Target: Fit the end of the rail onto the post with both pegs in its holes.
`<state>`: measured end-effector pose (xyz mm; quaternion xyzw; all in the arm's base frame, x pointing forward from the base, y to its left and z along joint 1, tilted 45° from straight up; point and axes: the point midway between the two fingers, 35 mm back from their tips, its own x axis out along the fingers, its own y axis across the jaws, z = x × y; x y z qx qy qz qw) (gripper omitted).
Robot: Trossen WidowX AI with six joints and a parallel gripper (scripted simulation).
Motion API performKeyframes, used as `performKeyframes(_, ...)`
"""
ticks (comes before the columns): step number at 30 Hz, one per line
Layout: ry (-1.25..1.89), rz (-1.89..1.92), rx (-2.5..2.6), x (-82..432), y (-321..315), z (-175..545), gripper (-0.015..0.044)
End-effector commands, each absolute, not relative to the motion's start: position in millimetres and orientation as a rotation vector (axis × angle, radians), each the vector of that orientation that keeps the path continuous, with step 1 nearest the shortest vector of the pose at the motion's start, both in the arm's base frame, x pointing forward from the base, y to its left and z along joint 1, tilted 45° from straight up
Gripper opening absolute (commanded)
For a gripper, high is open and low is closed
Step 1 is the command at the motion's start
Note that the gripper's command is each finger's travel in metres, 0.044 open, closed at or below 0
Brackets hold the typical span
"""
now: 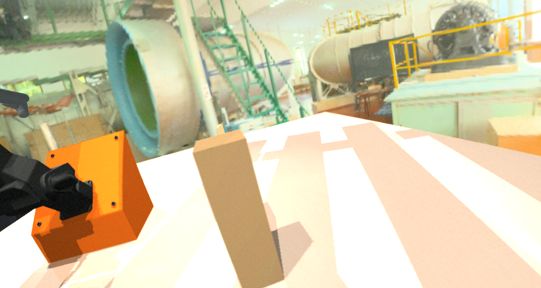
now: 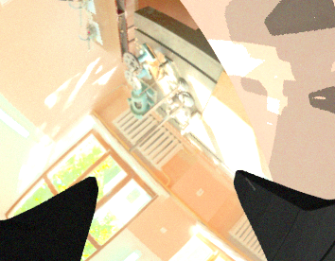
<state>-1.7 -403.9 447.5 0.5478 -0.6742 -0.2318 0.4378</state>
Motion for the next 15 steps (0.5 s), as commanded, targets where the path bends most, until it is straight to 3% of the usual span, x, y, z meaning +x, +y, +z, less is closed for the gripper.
performKeyframes(1, -1.672, -0.581, 1.362, -1, -404, 447, 0.0426)
performKeyframes(5, -1.565, -0.688, 1.353, 27, -410, 436, 0.044)
performKeyframes(15, -0.887, -1.058, 1.178, 169, -398, 376, 0.044)
